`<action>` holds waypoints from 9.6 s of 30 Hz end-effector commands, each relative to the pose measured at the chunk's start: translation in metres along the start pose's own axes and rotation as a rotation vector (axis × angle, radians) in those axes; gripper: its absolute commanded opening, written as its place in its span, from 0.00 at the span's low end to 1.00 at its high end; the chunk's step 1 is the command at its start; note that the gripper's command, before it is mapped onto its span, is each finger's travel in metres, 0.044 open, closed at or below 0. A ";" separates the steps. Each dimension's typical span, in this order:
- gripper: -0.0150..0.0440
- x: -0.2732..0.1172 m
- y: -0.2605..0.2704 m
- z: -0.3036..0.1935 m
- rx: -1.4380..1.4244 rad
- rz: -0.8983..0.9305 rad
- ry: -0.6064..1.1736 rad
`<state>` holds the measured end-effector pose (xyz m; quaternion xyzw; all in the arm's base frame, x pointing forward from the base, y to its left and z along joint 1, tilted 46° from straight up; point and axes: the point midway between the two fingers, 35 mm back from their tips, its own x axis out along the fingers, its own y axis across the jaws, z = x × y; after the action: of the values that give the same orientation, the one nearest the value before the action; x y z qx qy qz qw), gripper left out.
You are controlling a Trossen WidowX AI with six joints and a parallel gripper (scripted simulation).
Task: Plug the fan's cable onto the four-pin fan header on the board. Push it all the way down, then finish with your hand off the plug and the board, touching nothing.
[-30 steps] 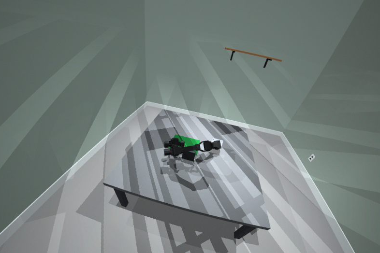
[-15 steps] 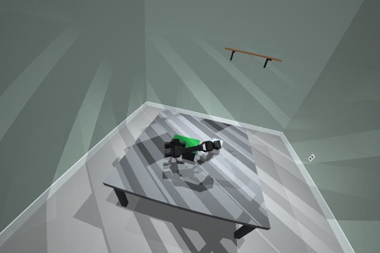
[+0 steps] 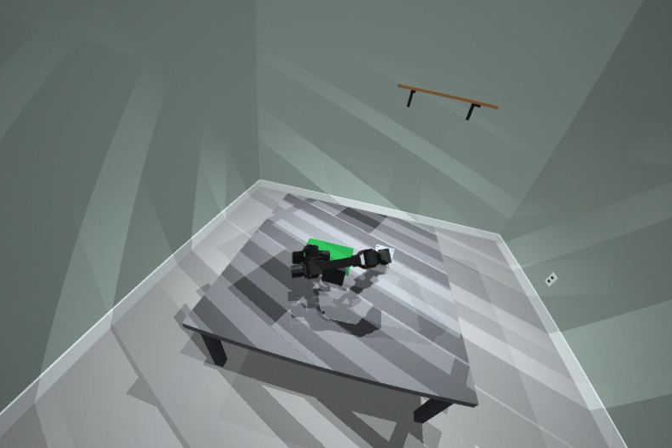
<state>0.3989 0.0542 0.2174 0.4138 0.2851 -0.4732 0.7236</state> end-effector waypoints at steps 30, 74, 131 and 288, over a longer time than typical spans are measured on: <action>1.00 0.046 -0.010 -0.037 -0.079 -0.134 0.938; 1.00 0.044 0.000 -0.028 -0.008 -0.026 1.234; 1.00 0.157 -0.074 -0.054 -0.746 0.579 1.198; 0.25 0.156 -0.048 0.028 0.185 -0.124 1.286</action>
<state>0.4114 -0.0493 0.0900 0.6384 0.6532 -0.1586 0.3749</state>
